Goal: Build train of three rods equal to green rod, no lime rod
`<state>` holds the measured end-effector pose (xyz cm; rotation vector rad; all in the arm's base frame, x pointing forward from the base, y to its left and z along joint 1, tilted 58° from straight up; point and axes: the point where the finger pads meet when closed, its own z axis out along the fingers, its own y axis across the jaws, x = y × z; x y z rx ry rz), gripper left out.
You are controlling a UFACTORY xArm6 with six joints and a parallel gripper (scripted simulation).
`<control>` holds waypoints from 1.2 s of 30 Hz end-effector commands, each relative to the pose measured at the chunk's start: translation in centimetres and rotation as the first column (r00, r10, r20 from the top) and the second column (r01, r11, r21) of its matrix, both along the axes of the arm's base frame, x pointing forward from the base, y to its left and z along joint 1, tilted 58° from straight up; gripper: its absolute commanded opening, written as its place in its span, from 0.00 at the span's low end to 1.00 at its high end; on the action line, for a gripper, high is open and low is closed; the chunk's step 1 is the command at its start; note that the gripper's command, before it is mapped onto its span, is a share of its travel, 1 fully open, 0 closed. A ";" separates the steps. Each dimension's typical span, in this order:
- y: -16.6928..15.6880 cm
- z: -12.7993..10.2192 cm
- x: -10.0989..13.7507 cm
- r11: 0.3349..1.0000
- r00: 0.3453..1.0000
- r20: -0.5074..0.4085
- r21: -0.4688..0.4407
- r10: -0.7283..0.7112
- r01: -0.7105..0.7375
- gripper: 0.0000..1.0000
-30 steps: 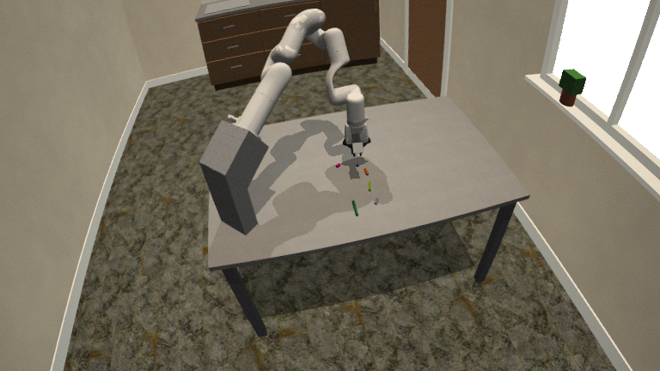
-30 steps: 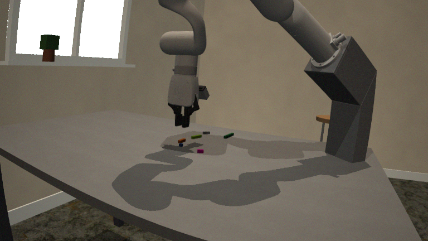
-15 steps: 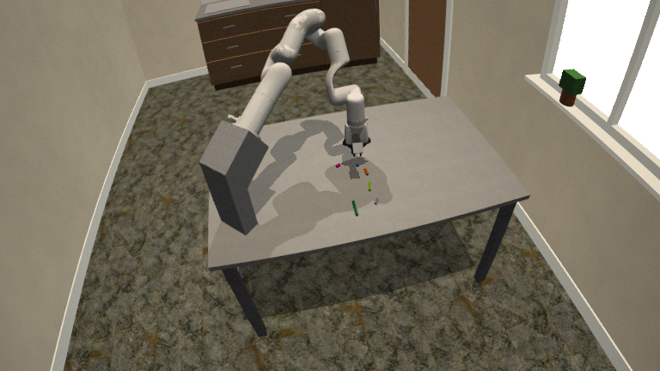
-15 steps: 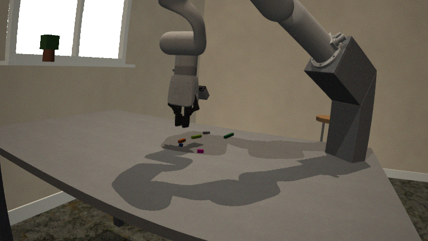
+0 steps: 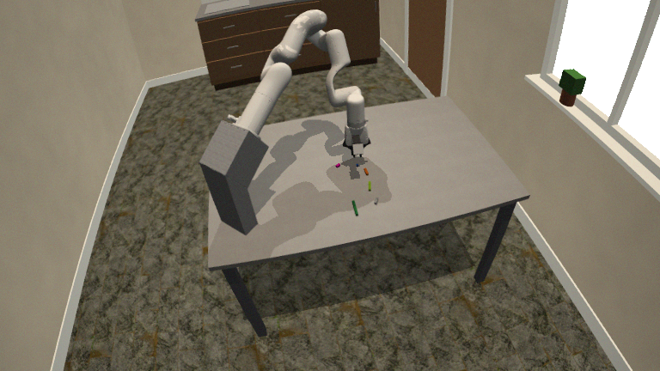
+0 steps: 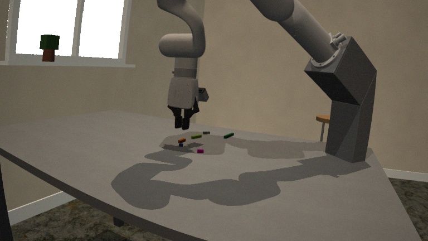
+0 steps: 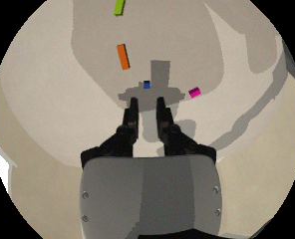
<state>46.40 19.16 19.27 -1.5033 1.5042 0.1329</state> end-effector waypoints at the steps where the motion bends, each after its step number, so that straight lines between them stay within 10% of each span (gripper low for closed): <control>1: 0.3 -0.2 0.3 1.000 1.000 0.002 0.000 -0.001 0.001 0.24; 36: 3.1 -2.4 2.3 1.000 1.000 0.002 0.000 -0.001 0.001 0.24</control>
